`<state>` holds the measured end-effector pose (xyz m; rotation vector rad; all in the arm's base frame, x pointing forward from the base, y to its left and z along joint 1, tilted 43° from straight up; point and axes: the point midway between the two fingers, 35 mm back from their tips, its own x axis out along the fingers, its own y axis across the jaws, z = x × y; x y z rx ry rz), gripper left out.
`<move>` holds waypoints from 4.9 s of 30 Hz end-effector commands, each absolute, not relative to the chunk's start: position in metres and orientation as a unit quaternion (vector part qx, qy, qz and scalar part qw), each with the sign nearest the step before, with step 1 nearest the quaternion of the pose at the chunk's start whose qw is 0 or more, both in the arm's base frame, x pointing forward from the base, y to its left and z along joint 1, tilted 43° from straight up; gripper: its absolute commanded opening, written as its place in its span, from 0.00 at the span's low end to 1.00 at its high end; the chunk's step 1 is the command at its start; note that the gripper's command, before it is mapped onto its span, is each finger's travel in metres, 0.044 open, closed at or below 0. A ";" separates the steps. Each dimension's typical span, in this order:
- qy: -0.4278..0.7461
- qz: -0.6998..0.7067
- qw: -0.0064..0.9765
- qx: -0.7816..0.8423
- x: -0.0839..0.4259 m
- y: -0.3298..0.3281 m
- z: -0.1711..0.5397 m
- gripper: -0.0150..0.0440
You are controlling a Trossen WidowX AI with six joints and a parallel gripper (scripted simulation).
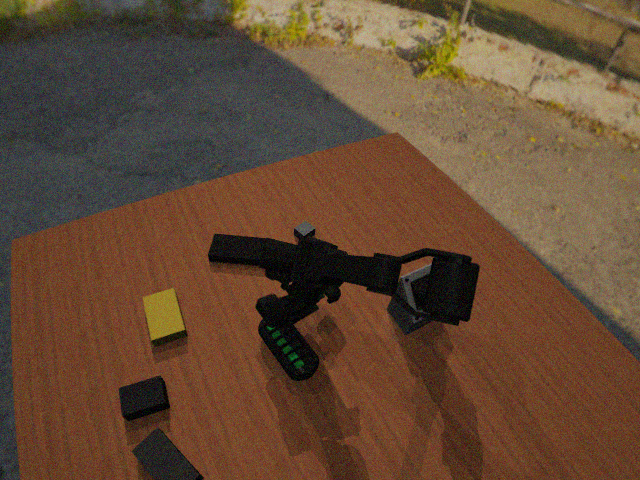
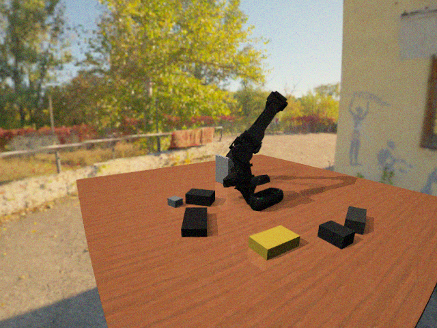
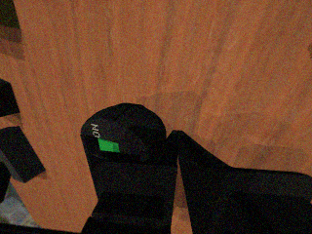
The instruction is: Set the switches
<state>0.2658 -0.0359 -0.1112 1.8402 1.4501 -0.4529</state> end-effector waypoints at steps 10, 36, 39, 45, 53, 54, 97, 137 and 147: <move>0.563 -0.175 0.370 0.718 0.282 -0.036 -0.109 0.25; 0.563 -0.174 0.370 0.718 0.315 -0.031 -0.105 0.25; 0.563 -0.174 0.370 0.718 0.319 -0.031 -0.104 0.25; 0.563 -0.173 0.370 0.719 0.325 -0.029 -0.103 0.25; 0.563 -0.177 0.369 0.718 0.262 -0.069 -0.077 0.25; 0.564 -0.174 0.369 0.718 0.256 -0.072 -0.074 0.25; 0.695 -0.085 0.461 0.545 0.330 -0.019 0.015 0.25; 0.695 -0.084 0.460 0.546 0.331 0.012 -0.017 0.25; 0.695 -0.083 0.462 0.544 0.331 0.009 -0.015 0.25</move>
